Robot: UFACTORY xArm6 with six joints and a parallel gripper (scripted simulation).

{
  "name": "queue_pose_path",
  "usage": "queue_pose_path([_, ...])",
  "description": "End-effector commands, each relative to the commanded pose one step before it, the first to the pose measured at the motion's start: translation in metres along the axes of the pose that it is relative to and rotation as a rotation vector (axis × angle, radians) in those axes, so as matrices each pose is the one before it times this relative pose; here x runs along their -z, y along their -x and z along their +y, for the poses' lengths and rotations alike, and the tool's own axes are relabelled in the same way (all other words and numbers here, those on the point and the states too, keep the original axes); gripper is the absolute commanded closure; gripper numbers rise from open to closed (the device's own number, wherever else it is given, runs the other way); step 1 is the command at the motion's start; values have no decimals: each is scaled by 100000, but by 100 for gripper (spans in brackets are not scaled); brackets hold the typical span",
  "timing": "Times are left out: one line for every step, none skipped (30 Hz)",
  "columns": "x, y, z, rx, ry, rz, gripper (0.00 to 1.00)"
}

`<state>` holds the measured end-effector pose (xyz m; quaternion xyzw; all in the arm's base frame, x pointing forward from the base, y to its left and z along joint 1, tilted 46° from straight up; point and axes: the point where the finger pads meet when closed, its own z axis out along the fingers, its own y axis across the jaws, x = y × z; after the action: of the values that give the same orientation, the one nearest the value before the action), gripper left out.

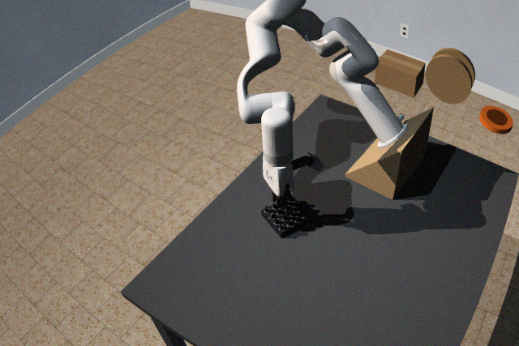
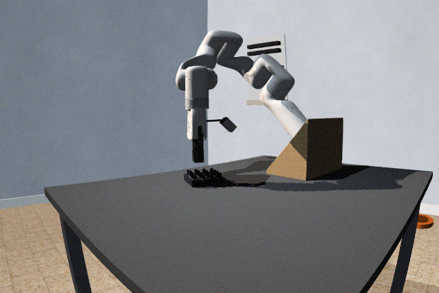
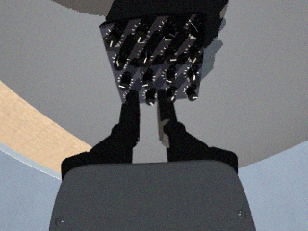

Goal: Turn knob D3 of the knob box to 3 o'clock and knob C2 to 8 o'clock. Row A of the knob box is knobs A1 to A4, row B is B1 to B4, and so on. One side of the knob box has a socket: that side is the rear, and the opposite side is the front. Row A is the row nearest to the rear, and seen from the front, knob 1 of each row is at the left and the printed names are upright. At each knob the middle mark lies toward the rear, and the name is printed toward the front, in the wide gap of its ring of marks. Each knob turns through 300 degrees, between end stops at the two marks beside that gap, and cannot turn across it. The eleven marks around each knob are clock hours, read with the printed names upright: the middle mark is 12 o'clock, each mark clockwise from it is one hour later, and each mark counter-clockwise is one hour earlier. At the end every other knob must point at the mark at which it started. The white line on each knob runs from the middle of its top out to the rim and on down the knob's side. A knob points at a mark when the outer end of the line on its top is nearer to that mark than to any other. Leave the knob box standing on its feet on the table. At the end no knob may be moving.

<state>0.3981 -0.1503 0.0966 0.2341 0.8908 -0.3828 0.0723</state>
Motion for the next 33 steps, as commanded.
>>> queue_pose_path([281,122,25,-15721,7,-603,81])
queue_pose_path([40,3,-1,-3553,-1,-1,81])
queue_pose_path([41,3,-1,-3584,-1,-1,81])
queue_pose_path([40,3,-1,-3528,-1,-1,81])
queue_pose_path([40,3,-1,-3496,-1,-1,81])
queue_pose_path([40,3,-1,-3491,0,-1,81])
queue_pose_path([40,3,-1,-3494,0,-1,81])
queue_pose_path([0,0,0,0,0,0,81])
queue_pose_path([0,0,0,0,0,0,81])
queue_pose_path([87,6,-1,-7621,0,-1,81])
queue_pose_path([55,4,-1,-4839,0,0,81])
queue_pose_path([22,1,0,-1968,0,0,81])
queue_pose_path([32,2,0,-2829,0,0,81])
queue_pose_path([40,2,0,-3552,0,0,81])
queue_pose_path([42,2,0,-3651,0,0,81])
queue_pose_path([40,2,0,-3546,0,0,81])
queue_pose_path([40,2,0,-3487,0,1,81])
queue_pose_path([40,2,0,-3482,0,1,81])
queue_pose_path([40,2,0,-3493,0,1,81])
queue_pose_path([40,2,0,-3494,0,1,81])
queue_pose_path([40,2,0,-3496,0,1,81])
queue_pose_path([40,2,0,-3494,0,1,81])
queue_pose_path([40,2,0,-3494,0,2,81])
queue_pose_path([40,2,0,-3495,0,2,81])
queue_pose_path([0,0,0,0,0,0,81])
queue_pose_path([0,0,0,0,0,0,81])
queue_pose_path([93,4,0,-8100,0,4,81])
queue_pose_path([50,2,0,-4363,0,3,81])
queue_pose_path([23,1,0,-1982,0,1,81])
queue_pose_path([32,1,0,-2842,0,2,81])
queue_pose_path([41,2,0,-3555,0,3,81])
queue_pose_path([42,2,0,-3653,-1,3,81])
queue_pose_path([41,1,0,-3547,-1,3,81])
